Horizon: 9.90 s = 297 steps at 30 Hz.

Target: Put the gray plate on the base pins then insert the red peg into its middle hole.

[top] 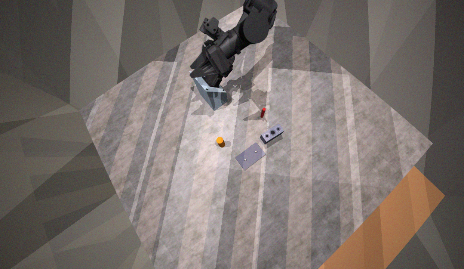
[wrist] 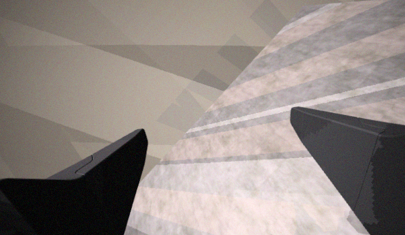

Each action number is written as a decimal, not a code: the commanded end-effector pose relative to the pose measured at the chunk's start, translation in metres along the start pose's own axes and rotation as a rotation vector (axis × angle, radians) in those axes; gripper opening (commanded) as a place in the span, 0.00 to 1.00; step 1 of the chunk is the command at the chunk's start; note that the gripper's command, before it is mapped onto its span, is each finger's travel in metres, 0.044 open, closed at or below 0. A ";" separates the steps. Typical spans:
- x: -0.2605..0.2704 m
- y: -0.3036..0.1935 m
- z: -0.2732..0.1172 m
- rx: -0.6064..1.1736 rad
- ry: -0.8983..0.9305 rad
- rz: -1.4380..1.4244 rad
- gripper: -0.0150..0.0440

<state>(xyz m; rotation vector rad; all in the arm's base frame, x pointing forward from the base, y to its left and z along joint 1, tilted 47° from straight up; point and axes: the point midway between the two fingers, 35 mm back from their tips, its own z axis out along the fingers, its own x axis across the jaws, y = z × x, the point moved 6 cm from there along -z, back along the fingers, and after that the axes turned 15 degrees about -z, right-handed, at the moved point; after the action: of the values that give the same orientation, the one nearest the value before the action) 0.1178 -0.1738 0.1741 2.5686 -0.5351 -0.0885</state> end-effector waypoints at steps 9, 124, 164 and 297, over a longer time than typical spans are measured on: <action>-0.102 0.064 0.041 -0.056 -0.431 0.583 1.00; 0.122 -0.272 -0.066 -0.007 2.347 -2.838 1.00; 0.102 -0.331 -0.052 -0.007 2.349 -2.837 1.00; 0.166 -0.275 0.063 -0.126 2.411 -2.878 0.25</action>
<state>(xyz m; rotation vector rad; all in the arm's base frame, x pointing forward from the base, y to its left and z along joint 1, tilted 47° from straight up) 0.3614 -0.0480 -0.0007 0.4129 -2.9480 -1.2899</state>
